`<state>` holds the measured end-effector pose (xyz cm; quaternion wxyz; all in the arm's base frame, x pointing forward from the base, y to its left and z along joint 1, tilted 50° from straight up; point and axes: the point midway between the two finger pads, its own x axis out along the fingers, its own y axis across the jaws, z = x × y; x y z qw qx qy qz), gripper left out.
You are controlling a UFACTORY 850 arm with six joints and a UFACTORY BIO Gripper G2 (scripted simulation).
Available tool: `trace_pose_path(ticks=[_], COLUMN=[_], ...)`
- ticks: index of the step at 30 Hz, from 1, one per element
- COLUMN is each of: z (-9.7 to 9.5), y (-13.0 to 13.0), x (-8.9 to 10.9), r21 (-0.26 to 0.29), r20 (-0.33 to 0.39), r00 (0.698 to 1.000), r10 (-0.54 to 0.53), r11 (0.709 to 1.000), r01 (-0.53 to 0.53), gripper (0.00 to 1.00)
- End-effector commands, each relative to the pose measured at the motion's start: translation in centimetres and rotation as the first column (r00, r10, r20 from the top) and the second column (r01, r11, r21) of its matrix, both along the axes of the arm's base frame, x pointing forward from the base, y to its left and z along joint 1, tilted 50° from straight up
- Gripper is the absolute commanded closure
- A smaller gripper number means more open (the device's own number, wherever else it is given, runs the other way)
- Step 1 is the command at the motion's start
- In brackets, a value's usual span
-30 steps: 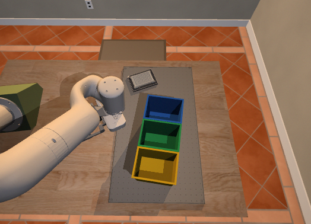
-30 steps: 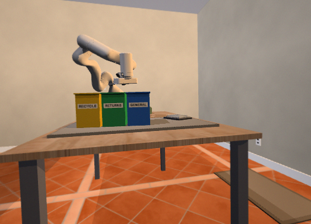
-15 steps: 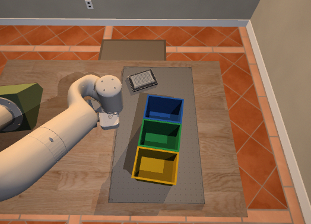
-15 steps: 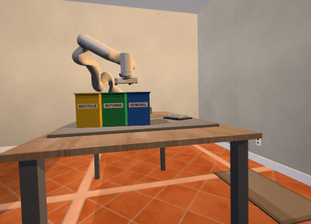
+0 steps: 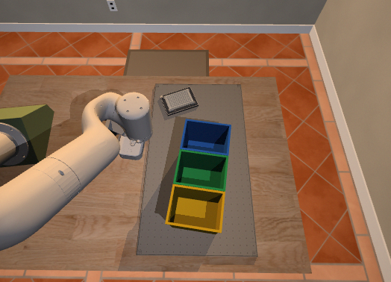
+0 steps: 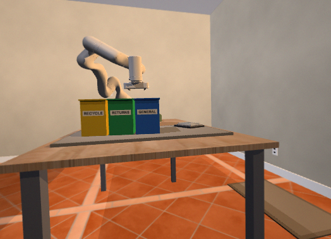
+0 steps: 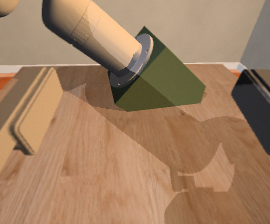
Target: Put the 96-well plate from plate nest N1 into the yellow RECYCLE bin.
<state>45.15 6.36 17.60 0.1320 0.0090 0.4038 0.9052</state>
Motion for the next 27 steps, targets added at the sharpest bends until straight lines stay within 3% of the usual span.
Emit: trace_pose_path(ticks=[1,9,11,17,19,21,23,25,27], z=[-1.3,-3.2,-3.2,-4.9,-5.1,-5.8,-5.9,-6.5,-6.7], y=[1.3,3.0,3.0,4.5,4.7,5.2,5.3,5.9,6.0], x=[0.2,0.9,0.9,1.9,2.0,2.5,2.6,3.2,3.4], r21=[-0.014,-0.020,-0.020,-0.011,-0.009,-0.001,0.001,0.012,0.015], r20=[0.089,0.211,0.211,0.331,0.341,0.388,0.398,0.443,0.453], r00=[0.994,0.963,0.963,0.906,0.900,0.870,0.862,0.827,0.819], r10=[-0.070,-0.170,-0.170,-0.263,-0.271,-0.306,-0.313,-0.346,-0.353], r11=[0.997,0.984,0.984,0.959,0.957,0.943,0.940,0.925,0.921], r01=[0.072,0.178,0.178,0.282,0.291,0.332,0.341,0.381,0.389], gripper=[0.63,0.63,0.63,0.63,0.63,0.63,0.63,0.63,0.63])
